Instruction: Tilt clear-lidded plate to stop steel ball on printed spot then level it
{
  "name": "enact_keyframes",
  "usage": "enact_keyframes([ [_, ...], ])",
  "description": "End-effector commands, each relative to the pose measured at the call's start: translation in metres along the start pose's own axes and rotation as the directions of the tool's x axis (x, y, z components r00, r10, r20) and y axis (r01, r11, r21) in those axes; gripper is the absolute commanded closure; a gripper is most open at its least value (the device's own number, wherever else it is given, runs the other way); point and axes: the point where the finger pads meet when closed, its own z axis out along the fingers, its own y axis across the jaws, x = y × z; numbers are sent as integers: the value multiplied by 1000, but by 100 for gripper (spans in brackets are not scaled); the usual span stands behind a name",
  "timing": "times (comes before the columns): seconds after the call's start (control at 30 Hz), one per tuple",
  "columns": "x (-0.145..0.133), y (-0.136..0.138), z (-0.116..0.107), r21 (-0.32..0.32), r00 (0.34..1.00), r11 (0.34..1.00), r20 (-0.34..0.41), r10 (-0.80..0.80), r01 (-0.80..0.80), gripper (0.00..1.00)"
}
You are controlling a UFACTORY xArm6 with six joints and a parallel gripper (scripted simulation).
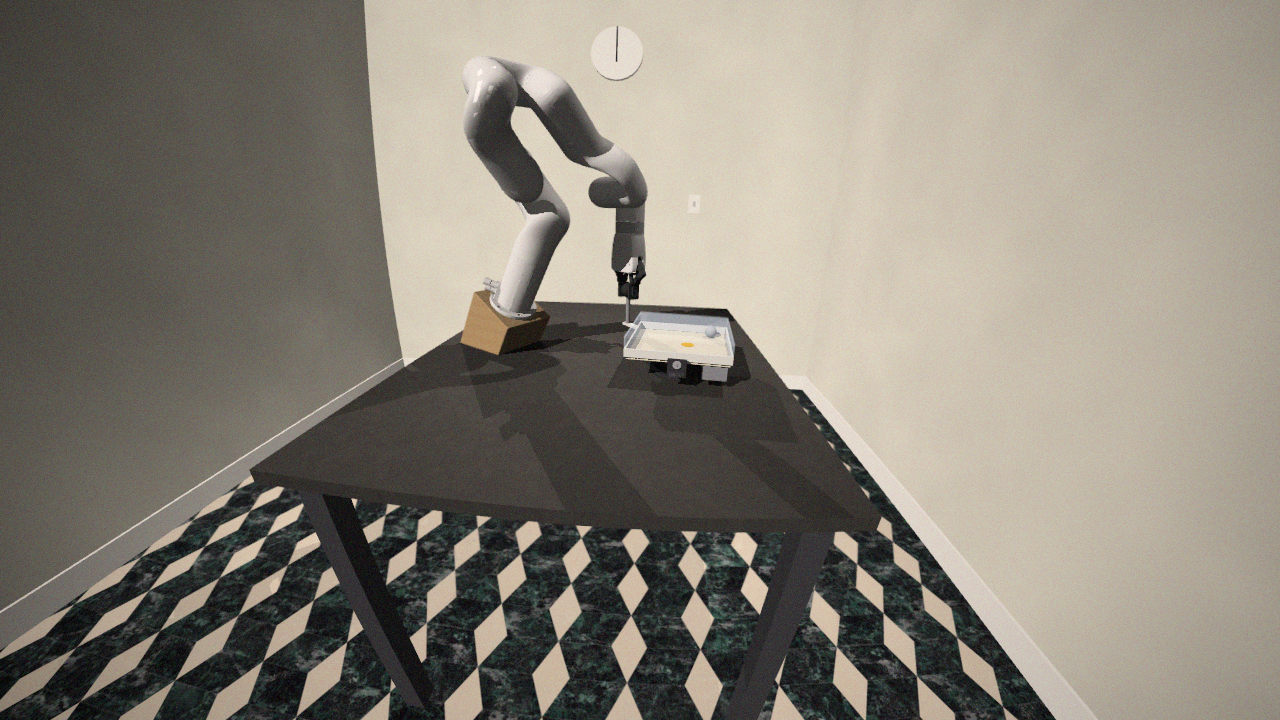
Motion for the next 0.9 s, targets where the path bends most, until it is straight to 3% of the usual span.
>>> enact_keyframes([
  [0.0, -2, 0, -1, 0, 1000, 1000, 4, 0, 0, 100],
  [0.87, 0, 0, 0, 0, 1000, 1000, 4, 0, 0, 100],
])
